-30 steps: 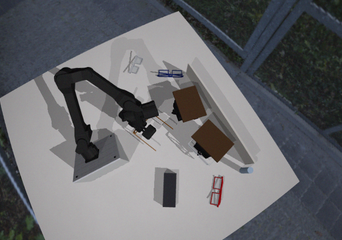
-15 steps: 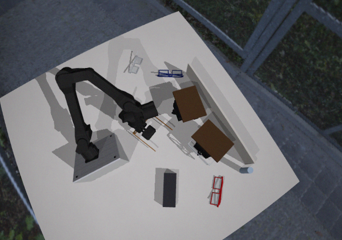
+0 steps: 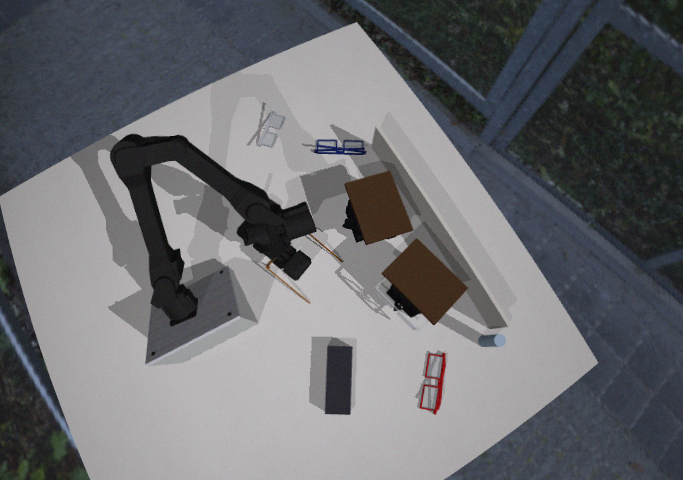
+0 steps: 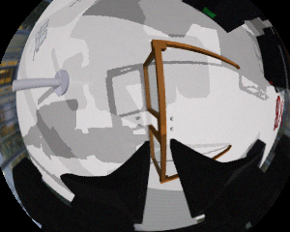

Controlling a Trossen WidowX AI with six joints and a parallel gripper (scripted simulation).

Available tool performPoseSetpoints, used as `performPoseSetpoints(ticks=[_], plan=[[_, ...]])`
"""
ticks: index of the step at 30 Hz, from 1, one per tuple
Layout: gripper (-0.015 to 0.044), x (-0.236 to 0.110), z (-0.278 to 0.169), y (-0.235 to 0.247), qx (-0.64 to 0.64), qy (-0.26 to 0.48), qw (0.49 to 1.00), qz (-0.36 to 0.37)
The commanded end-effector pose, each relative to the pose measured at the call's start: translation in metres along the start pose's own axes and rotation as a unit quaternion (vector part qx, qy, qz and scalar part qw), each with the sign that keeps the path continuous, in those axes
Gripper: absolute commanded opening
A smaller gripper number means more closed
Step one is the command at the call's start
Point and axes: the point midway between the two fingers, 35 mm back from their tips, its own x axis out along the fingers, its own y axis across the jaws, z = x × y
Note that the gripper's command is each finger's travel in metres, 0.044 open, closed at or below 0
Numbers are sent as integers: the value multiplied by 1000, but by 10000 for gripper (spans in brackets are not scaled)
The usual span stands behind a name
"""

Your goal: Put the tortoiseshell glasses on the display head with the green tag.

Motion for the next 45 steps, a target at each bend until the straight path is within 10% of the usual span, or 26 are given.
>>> performPoseSetpoints(ticks=[1, 29, 33, 45], plan=[[107, -1, 0, -2, -1, 1, 1000, 0], [107, -57, -1, 1, 3, 1, 1000, 2], [200, -50, -1, -2, 6, -2, 1000, 4], [140, -55, 0, -5, 1, 1, 1000, 2]])
